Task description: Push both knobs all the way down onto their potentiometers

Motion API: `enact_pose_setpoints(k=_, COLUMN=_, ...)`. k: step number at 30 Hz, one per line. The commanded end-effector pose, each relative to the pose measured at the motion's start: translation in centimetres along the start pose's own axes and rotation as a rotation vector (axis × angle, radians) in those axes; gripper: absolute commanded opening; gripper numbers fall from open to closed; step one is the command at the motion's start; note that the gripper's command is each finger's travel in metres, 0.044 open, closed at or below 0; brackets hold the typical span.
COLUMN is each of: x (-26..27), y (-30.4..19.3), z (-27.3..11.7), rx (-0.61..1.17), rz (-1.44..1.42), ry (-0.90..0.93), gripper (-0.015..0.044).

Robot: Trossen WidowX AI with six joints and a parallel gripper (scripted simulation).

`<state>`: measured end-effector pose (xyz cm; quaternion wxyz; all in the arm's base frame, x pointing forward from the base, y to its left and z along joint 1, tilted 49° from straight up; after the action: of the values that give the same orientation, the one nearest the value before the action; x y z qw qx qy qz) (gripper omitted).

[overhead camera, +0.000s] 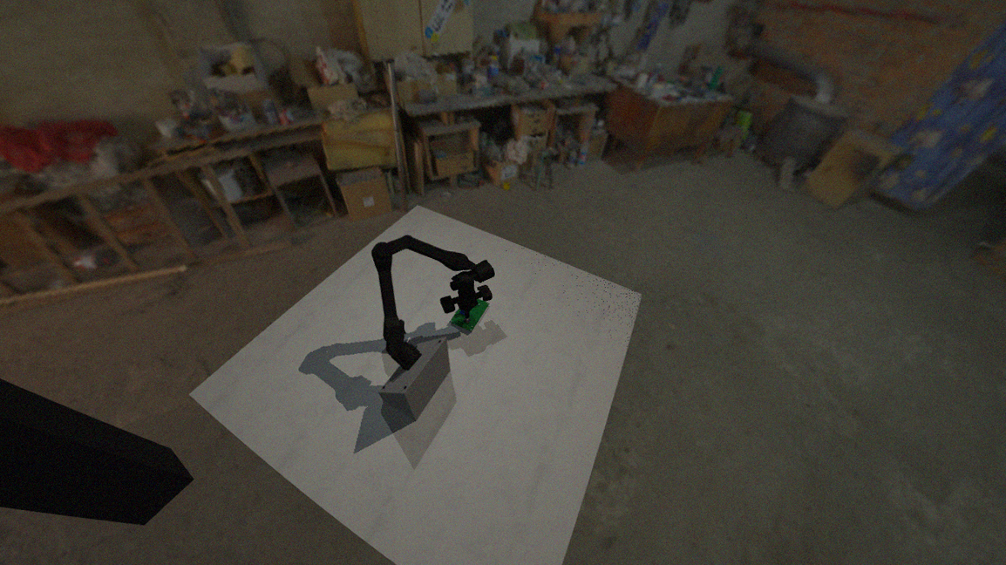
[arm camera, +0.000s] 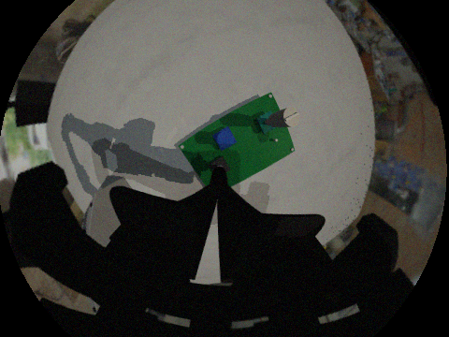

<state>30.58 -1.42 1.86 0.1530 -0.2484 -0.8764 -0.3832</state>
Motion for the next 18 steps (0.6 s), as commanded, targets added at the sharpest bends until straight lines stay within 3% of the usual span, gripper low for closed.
enact_pose_setpoints(k=1, x=-0.06, y=0.07, z=1.04, rx=0.002, rz=-0.007, ry=0.012, gripper=0.0000)
enact_pose_setpoints(k=18, x=-0.06, y=0.07, z=1.45, rx=0.002, rz=-0.007, ry=0.012, gripper=0.0000)
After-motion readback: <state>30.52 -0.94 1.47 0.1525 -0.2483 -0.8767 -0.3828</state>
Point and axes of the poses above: the point midway between the two fingers, 35 mm back from their tips, its own z axis out along the fingers, its own x axis across the jaws, y = z × x, the point moved 8 cm from there along -z, back along the fingers, and after that the axes turned 1 degree about z, right-handed, at the moved point
